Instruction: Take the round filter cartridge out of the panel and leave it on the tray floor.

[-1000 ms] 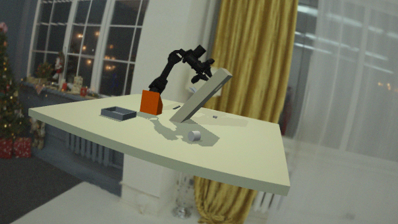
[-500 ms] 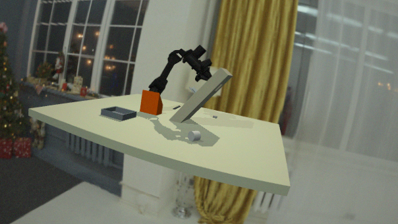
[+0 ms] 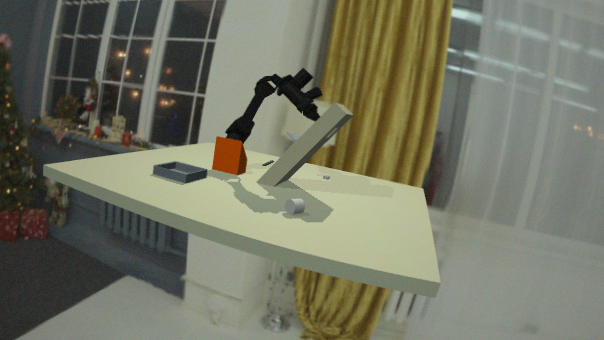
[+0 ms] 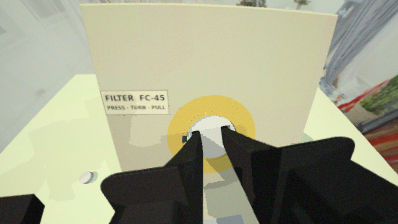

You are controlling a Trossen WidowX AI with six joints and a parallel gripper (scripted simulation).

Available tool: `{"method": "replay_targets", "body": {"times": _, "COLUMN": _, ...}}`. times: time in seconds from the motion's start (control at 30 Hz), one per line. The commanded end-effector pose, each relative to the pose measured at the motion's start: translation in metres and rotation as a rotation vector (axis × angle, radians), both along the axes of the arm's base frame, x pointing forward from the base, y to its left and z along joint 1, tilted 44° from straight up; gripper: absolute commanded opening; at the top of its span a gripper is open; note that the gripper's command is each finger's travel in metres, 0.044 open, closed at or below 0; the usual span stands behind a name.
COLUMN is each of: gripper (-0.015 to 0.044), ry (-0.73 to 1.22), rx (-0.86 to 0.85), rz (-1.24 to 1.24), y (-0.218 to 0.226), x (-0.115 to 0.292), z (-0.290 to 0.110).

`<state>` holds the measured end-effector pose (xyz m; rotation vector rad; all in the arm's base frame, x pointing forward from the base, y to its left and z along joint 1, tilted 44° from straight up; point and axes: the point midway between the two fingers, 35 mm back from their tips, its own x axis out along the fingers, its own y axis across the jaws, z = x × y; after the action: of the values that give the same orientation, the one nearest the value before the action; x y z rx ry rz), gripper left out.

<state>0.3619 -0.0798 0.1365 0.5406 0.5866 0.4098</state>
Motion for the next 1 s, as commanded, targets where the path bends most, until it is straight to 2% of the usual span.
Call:
{"method": "replay_targets", "body": {"times": 0.0, "gripper": 0.0000, "ry": 0.072, "rx": 0.094, "rz": -0.051, "y": 0.003, "x": 0.004, "z": -0.002}}
{"method": "replay_targets", "body": {"times": 0.2, "gripper": 0.0000, "ry": 0.166, "rx": 0.236, "rz": -0.127, "y": 0.003, "x": 0.004, "z": -0.002}}
{"method": "replay_targets", "body": {"times": 0.37, "gripper": 0.0000, "ry": 0.141, "rx": 0.194, "rz": -0.105, "y": 0.001, "x": 0.002, "z": -0.001}}
{"method": "replay_targets", "body": {"times": 0.97, "gripper": 0.0000, "ry": 0.120, "rx": 0.158, "rz": -0.086, "y": -0.036, "x": -0.055, "z": 0.029}}
